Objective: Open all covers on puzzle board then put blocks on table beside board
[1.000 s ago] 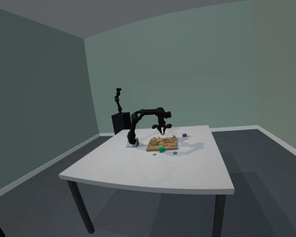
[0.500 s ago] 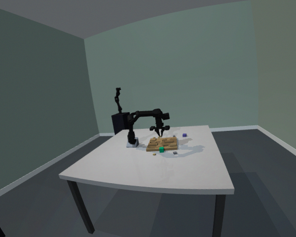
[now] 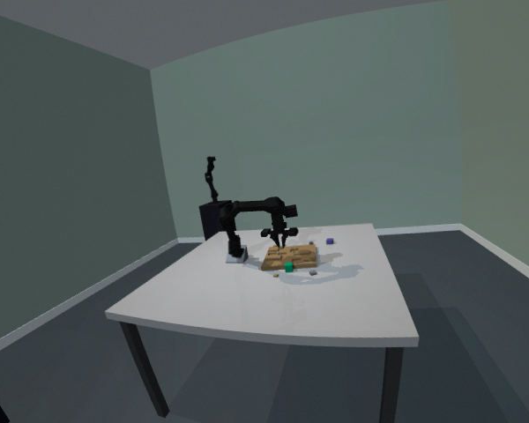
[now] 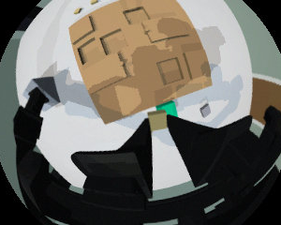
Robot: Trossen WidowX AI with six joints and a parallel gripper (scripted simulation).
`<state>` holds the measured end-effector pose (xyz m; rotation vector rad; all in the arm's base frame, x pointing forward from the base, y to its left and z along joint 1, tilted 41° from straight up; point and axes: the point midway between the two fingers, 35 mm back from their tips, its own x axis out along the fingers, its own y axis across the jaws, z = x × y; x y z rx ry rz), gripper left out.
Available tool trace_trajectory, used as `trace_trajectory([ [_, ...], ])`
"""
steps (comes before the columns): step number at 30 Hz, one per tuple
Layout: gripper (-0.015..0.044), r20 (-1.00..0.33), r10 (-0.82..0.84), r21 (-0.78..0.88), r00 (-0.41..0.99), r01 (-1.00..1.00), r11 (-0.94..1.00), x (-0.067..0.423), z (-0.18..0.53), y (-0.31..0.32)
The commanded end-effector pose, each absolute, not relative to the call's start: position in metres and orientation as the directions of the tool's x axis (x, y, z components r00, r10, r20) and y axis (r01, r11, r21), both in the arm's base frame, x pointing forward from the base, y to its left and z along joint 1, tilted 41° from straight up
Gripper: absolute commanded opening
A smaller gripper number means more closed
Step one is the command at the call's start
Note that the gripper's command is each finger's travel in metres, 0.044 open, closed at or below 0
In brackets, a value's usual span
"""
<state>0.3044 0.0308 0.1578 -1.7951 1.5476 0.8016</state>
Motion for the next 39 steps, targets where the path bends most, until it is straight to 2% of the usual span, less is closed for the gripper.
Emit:
trace_trajectory([
  [1,0.0080,-0.779,-0.615,-0.066,0.123,-0.991,-0.115,0.296,0.168,0.015],
  [29,0.0080,-0.754,-0.646,-0.064,0.119,-0.992,-0.109,0.239,0.216,-0.060],
  [39,0.0080,-0.755,-0.645,-0.064,0.118,-0.992,-0.108,0.240,0.211,-0.066],
])
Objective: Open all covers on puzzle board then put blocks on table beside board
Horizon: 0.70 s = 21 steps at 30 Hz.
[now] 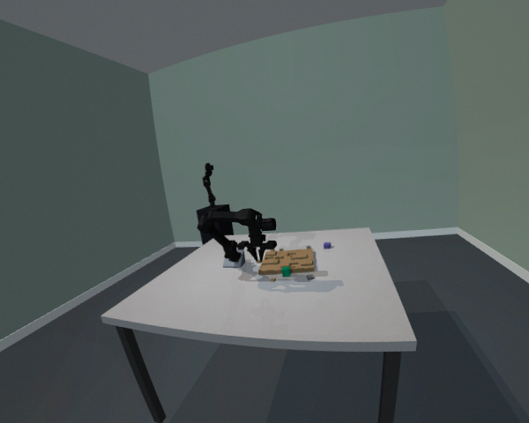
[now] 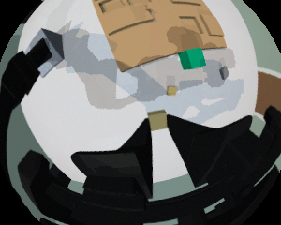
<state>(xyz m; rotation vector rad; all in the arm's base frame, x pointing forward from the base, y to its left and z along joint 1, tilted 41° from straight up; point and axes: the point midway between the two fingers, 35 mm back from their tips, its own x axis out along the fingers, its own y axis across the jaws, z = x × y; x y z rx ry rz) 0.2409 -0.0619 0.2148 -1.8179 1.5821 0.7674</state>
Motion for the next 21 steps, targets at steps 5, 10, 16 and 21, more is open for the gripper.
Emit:
trace_trajectory([
  [5,0.0080,-0.756,-0.644,-0.064,0.118,-0.992,-0.107,0.242,0.205,-0.071],
  [10,0.0080,-0.757,-0.643,-0.064,0.118,-0.992,-0.107,0.244,0.198,-0.075],
  [16,0.0080,-0.758,-0.642,-0.064,0.118,-0.992,-0.107,0.246,0.191,-0.081],
  [21,0.0080,-0.758,-0.641,-0.065,0.118,-0.992,-0.107,0.248,0.185,-0.087],
])
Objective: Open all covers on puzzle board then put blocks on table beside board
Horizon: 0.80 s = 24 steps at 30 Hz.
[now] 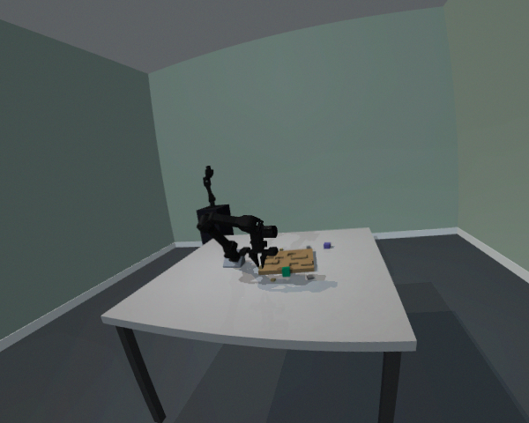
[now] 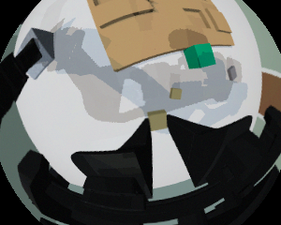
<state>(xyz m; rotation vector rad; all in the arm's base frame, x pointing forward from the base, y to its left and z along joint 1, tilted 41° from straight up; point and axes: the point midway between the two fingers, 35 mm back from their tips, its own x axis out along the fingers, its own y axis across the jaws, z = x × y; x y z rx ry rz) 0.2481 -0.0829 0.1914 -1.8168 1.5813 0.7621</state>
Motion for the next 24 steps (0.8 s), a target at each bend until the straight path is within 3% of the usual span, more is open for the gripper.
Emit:
trace_trajectory([
  [1,0.0080,-0.758,-0.641,-0.065,0.118,-0.992,-0.107,0.248,0.184,-0.088],
  [24,0.0080,-0.755,-0.644,-0.066,0.120,-0.992,-0.107,0.251,0.156,-0.113],
])
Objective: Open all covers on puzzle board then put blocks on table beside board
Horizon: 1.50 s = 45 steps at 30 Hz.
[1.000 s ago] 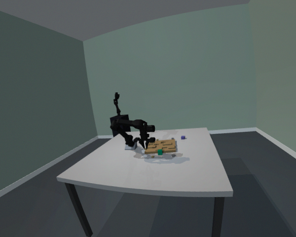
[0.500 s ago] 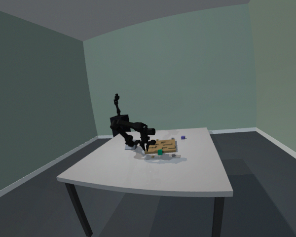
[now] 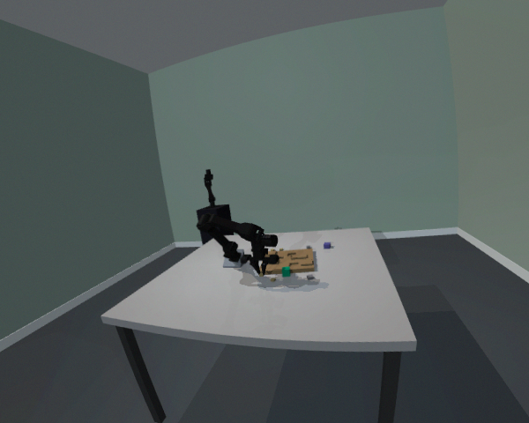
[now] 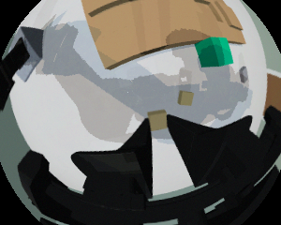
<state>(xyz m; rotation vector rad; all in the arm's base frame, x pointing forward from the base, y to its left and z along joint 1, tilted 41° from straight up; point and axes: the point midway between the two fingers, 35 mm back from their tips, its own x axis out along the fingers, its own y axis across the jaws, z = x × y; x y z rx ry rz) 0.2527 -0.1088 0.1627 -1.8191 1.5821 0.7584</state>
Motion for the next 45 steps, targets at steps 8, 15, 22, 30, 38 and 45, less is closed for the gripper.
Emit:
trace_trajectory([
  [8,0.0080,-0.753,-0.647,-0.066,0.121,-0.992,-0.108,0.251,0.147,-0.122],
  [15,0.0080,-0.750,-0.650,-0.066,0.121,-0.992,-0.108,0.250,0.139,-0.130],
  [22,0.0106,-0.747,-0.653,-0.072,0.123,-0.992,-0.105,0.251,0.141,-0.131],
  [30,0.0316,-0.747,-0.653,-0.072,0.123,-0.992,-0.105,0.251,0.141,-0.131],
  [38,0.0440,-0.750,-0.650,-0.071,0.123,-0.992,-0.105,0.251,0.148,-0.123],
  [45,0.0440,-0.753,-0.647,-0.069,0.121,-0.992,-0.106,0.250,0.164,-0.107],
])
